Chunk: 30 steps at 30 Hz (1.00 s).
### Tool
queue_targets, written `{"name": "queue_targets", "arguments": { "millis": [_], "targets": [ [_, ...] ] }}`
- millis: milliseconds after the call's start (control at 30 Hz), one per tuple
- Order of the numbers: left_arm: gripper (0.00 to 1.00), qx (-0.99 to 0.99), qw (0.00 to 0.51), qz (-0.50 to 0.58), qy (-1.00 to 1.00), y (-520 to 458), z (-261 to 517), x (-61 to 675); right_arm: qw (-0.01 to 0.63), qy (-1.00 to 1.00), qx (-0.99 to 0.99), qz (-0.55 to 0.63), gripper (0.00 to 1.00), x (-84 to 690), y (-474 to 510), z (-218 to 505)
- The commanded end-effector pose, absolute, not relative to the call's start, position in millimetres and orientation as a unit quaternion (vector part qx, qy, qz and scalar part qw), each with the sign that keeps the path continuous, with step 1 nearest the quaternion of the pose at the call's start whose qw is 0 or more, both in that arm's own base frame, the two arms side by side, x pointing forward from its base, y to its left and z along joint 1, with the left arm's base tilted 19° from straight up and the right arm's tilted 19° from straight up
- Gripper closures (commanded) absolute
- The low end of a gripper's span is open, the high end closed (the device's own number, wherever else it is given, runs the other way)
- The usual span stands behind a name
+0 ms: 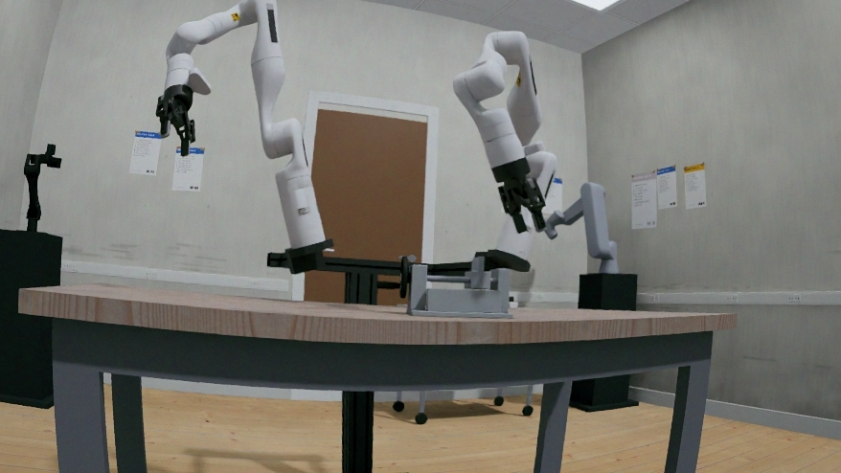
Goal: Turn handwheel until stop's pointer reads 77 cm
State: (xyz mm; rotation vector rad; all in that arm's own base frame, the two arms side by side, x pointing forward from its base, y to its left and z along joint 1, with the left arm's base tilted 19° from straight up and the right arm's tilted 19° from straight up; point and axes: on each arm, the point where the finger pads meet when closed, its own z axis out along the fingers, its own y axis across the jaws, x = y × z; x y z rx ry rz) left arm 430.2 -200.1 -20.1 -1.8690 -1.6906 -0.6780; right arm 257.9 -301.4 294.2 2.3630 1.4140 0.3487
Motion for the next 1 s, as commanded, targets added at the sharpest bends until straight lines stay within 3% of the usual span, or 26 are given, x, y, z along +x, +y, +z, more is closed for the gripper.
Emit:
{"name": "queue_targets", "arguments": {
  "millis": [0,967],
  "targets": [
    [0.002,-0.698,0.247,-0.244,-0.626,-220,-24,422,0.183,0.519,0.828,0.108,0.002,245,-317,297],
    [0.002,-0.751,0.173,-0.182,-0.611,-338,-51,348,0.181,0.615,0.767,-0.004,0.002,142,-401,320]
  ]
}}
